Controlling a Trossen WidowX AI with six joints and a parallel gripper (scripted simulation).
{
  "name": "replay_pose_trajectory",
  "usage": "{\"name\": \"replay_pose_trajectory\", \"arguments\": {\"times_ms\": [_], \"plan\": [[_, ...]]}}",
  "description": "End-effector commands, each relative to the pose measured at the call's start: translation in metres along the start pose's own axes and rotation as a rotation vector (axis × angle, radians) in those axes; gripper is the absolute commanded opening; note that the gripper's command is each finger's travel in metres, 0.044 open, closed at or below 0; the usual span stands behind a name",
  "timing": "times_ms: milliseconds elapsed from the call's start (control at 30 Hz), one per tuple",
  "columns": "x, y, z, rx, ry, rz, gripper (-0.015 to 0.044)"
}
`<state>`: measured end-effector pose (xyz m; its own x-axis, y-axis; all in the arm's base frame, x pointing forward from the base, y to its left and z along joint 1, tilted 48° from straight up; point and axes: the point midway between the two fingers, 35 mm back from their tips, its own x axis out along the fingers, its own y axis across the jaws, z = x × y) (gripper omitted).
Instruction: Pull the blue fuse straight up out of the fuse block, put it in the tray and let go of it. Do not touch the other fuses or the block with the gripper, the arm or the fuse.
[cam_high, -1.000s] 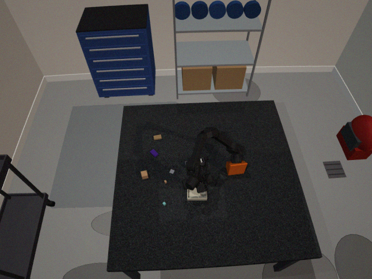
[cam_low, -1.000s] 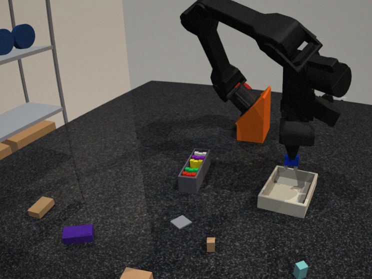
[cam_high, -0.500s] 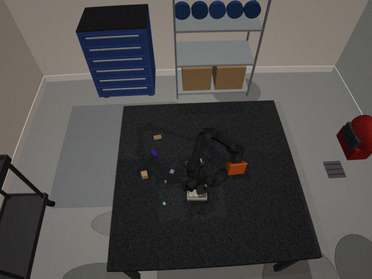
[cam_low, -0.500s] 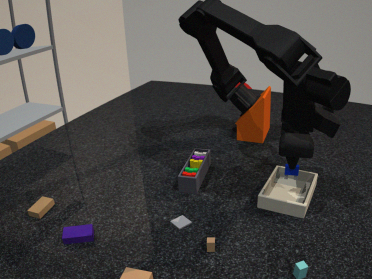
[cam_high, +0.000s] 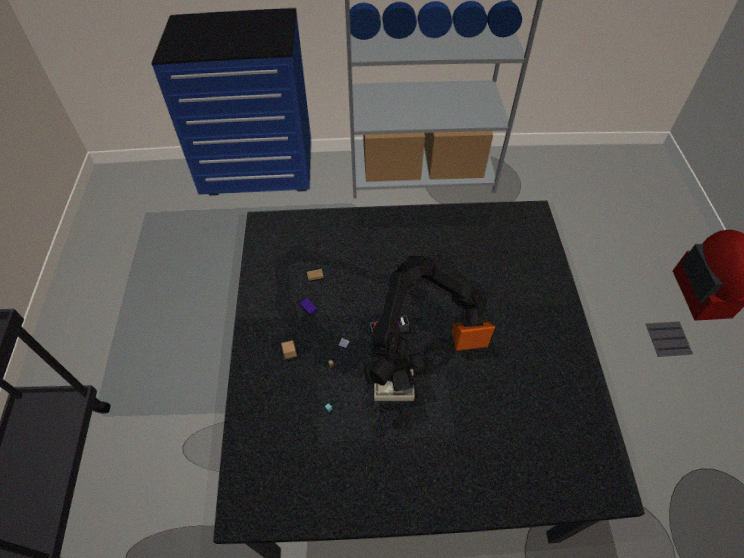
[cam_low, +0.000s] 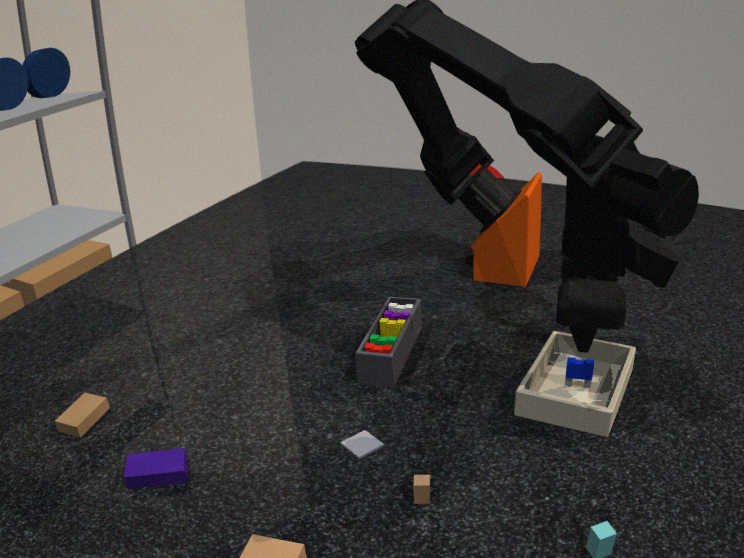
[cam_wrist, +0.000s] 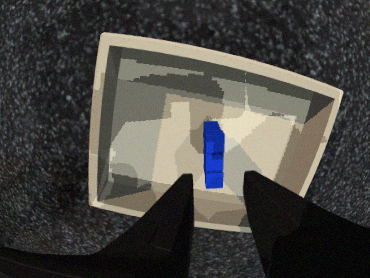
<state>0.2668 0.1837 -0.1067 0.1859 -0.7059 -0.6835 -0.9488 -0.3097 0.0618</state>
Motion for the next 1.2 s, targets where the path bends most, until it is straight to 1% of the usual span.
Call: {"name": "replay_pose_trajectory", "arguments": {"times_ms": [0,133,167,267,300,1167], "plan": [[0.0,0.0,0.0,0.0,0.0,0.0,0.021],[0.0,0.0,0.0,0.0,0.0,0.0,0.0315],[-0.003,0.0,0.0,0.0,0.0,0.0,0.033],[-0.034,0.0,0.0,-0.006,0.001,-0.004,0.033],[-0.037,0.0,0.0,-0.007,0.001,-0.004,0.033],[-0.035,0.0,0.0,-0.013,0.005,-0.005,0.033]]}}
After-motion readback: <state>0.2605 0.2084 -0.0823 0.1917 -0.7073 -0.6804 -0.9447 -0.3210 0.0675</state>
